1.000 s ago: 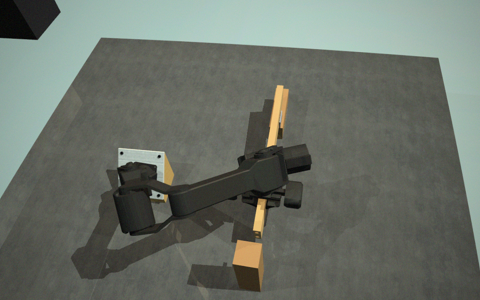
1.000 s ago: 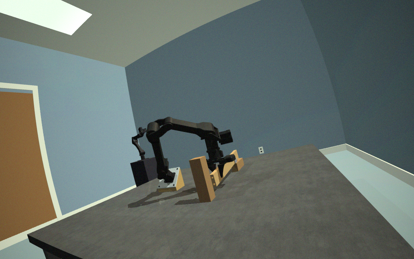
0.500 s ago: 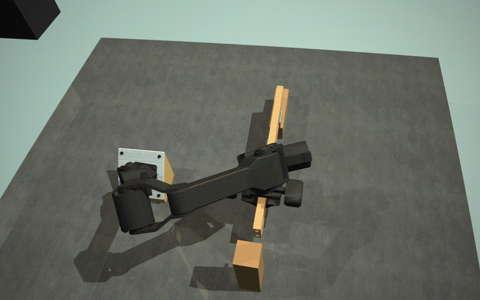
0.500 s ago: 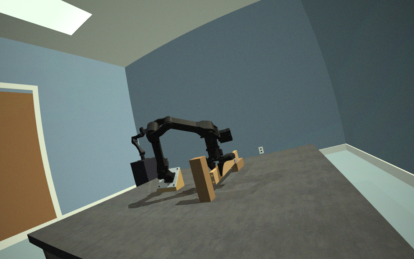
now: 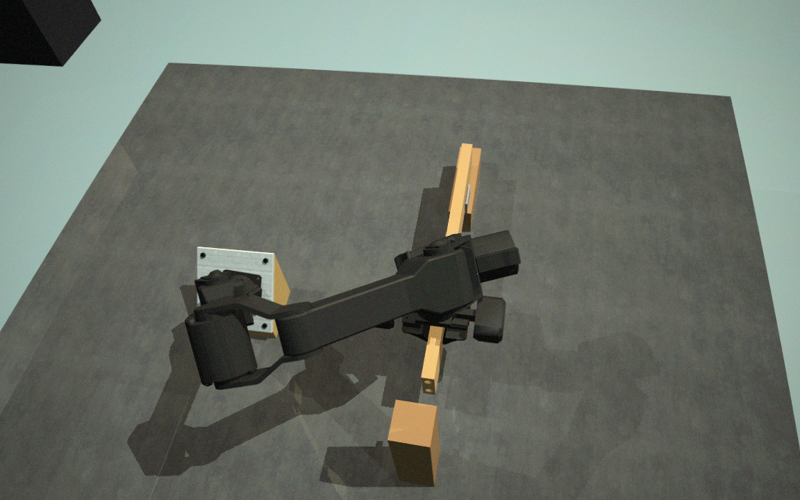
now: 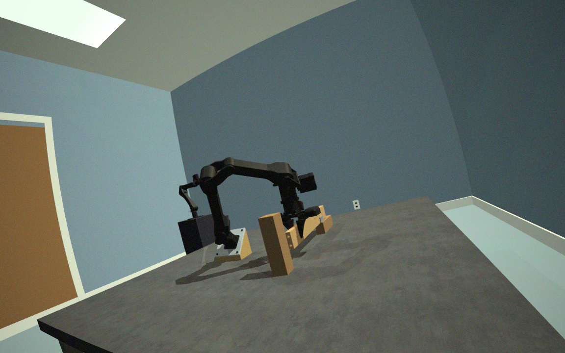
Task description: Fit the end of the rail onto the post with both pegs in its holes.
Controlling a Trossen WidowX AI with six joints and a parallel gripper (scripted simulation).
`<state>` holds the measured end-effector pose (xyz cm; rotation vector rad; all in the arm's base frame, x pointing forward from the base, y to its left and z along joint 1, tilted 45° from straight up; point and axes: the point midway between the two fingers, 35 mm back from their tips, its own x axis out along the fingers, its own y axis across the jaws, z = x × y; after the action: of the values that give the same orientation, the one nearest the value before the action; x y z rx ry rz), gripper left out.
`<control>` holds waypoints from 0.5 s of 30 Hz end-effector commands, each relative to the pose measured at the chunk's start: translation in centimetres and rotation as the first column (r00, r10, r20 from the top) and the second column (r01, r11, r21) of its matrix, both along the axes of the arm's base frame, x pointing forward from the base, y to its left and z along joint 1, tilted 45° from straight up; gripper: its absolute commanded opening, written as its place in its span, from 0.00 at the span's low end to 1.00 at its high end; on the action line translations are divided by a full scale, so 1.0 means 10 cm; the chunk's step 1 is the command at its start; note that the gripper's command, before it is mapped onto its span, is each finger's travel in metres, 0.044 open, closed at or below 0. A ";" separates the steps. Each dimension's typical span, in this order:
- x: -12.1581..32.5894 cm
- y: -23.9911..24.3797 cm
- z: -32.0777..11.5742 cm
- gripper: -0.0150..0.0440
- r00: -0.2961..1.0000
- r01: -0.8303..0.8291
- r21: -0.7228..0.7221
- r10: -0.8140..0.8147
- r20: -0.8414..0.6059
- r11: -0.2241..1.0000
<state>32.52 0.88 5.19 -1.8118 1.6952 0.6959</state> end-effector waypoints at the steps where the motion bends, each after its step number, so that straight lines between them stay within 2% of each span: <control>1: 0.00 0.05 0.01 0.25 1.000 0.001 0.016 -0.001 0.001 1.000; 15: -0.01 0.10 0.06 0.25 1.000 0.001 0.017 -0.001 0.000 1.000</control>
<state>32.46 1.41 5.71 -1.8113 1.6948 0.6962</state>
